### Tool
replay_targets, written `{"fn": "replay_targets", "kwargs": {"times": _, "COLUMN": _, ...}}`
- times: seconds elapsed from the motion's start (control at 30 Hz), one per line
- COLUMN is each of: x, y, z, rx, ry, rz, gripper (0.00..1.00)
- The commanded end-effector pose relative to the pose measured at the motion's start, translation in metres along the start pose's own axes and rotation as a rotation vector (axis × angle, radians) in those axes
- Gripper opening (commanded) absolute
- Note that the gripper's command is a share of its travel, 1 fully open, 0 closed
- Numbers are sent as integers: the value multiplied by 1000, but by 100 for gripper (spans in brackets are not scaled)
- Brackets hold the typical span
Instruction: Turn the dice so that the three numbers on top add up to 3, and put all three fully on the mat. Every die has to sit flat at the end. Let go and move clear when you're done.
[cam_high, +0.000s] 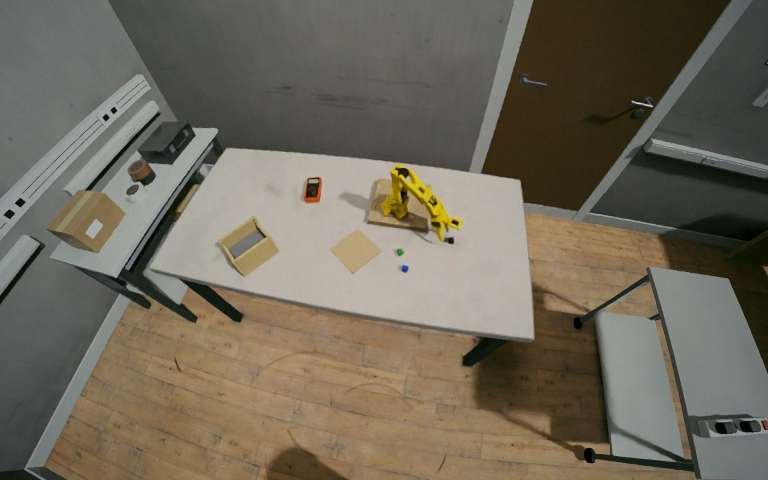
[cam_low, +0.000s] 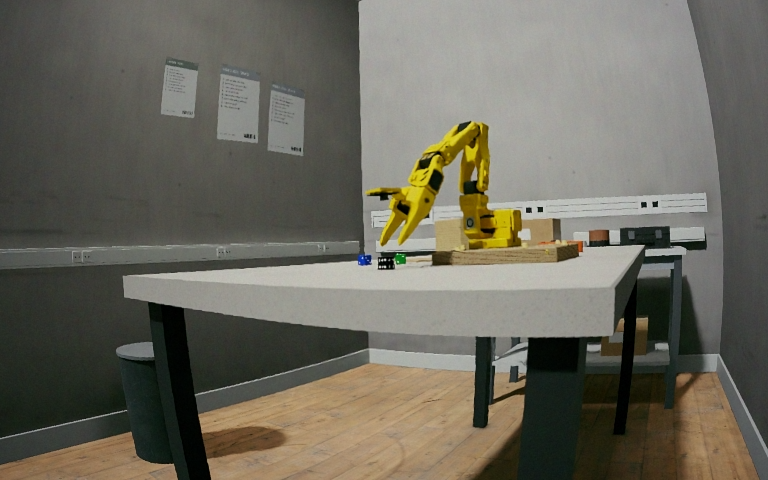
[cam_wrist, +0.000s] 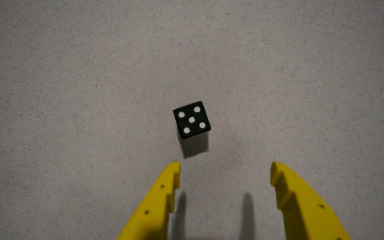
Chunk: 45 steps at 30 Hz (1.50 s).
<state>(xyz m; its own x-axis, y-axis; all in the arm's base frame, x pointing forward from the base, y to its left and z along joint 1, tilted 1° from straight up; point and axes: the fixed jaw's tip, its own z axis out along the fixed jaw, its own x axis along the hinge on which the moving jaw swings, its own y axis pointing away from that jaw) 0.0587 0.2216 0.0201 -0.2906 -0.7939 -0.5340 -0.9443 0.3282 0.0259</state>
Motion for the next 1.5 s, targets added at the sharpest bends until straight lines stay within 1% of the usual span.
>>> {"fn": "replay_targets", "kwargs": {"times": 0.0, "x": -1, "y": 2, "z": 1, "rx": -4, "ry": -3, "rz": -14, "gripper": 28}}
{"fn": "replay_targets", "kwargs": {"times": 0.83, "x": -1, "y": 2, "z": 1, "rx": -4, "ry": -3, "rz": -14, "gripper": 28}}
{"fn": "replay_targets", "kwargs": {"times": 0.93, "x": -3, "y": 2, "z": 0, "rx": -5, "ry": -13, "rz": -14, "gripper": 28}}
{"fn": "replay_targets", "kwargs": {"times": 1.0, "x": -7, "y": 2, "z": -2, "rx": -6, "ry": -32, "rz": -14, "gripper": 28}}
{"fn": "replay_targets", "kwargs": {"times": 1.1, "x": -16, "y": 2, "z": -9, "rx": -8, "ry": -84, "rz": -14, "gripper": 28}}
{"fn": "replay_targets", "kwargs": {"times": 1.2, "x": -30, "y": 3, "z": -20, "rx": -12, "ry": -162, "rz": -14, "gripper": 28}}
{"fn": "replay_targets", "kwargs": {"times": 1.3, "x": -45, "y": 4, "z": -34, "rx": -16, "ry": -253, "rz": -14, "gripper": 28}}
{"fn": "replay_targets", "kwargs": {"times": 1.37, "x": -45, "y": 4, "z": -34, "rx": -16, "ry": -253, "rz": -14, "gripper": 28}}
{"fn": "replay_targets", "kwargs": {"times": 1.47, "x": -58, "y": 5, "z": -49, "rx": -21, "ry": -344, "rz": -13, "gripper": 28}}
